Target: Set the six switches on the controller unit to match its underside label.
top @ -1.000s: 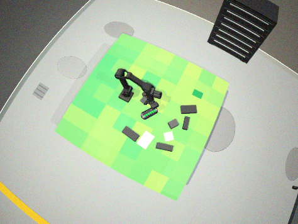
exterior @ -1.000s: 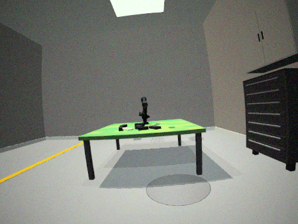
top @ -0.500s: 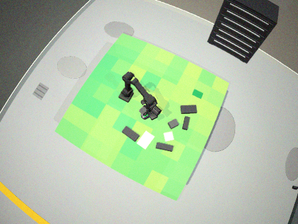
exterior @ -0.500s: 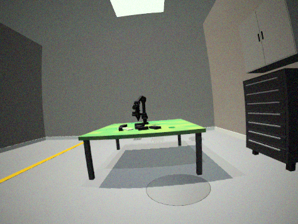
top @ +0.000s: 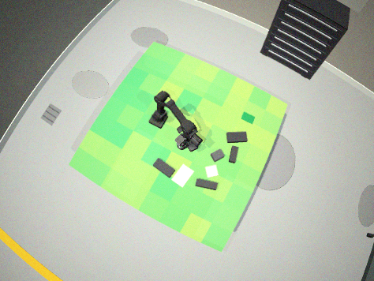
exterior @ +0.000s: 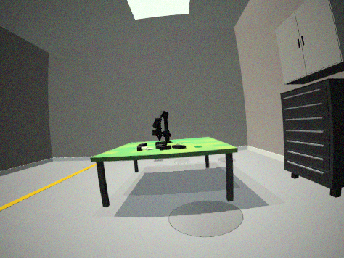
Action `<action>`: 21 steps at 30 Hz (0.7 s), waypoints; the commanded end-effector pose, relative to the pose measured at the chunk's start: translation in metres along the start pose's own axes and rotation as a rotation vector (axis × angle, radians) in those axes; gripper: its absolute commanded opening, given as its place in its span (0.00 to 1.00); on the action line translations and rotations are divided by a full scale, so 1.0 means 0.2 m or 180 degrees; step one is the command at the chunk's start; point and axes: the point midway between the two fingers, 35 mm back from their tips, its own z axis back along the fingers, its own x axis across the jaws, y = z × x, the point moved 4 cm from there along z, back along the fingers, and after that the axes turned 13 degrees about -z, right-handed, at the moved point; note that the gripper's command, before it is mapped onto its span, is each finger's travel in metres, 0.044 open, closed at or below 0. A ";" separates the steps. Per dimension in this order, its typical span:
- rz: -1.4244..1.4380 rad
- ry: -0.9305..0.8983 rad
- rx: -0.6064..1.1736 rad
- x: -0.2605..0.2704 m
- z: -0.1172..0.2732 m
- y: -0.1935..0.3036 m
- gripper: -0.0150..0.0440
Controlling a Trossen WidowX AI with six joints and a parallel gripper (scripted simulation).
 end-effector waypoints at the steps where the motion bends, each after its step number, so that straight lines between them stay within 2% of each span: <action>1: 0.0009 0.0014 -0.0002 0.00 -0.04 0.00 0.25; 21: 0.0009 0.0011 -0.0008 -0.01 -0.13 0.00 0.25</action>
